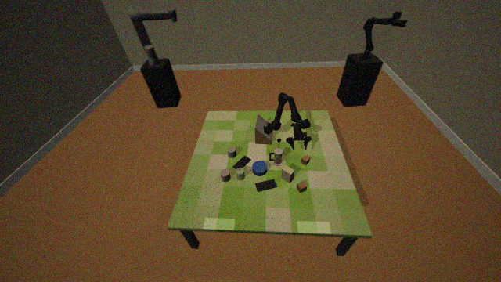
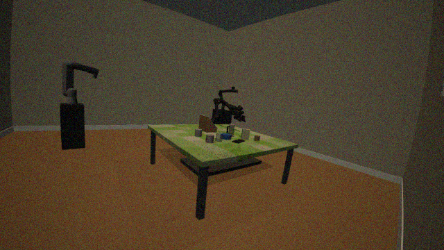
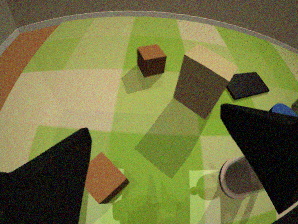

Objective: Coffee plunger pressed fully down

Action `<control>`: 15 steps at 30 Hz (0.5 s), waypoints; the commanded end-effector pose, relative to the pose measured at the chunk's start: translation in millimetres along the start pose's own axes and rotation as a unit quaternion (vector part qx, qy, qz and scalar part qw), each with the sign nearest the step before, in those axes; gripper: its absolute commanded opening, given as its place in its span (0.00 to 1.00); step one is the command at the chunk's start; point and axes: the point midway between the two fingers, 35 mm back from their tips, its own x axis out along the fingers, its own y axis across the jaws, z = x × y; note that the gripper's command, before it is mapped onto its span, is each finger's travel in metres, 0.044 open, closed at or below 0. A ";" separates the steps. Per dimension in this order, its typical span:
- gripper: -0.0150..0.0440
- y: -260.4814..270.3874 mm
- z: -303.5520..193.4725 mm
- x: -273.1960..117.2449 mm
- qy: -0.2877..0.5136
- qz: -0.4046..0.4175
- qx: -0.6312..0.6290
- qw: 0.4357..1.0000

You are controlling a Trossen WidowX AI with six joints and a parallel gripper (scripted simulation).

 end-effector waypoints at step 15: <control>1.00 -93.9 65.1 -2.1 0.063 -0.103 -0.200 0.972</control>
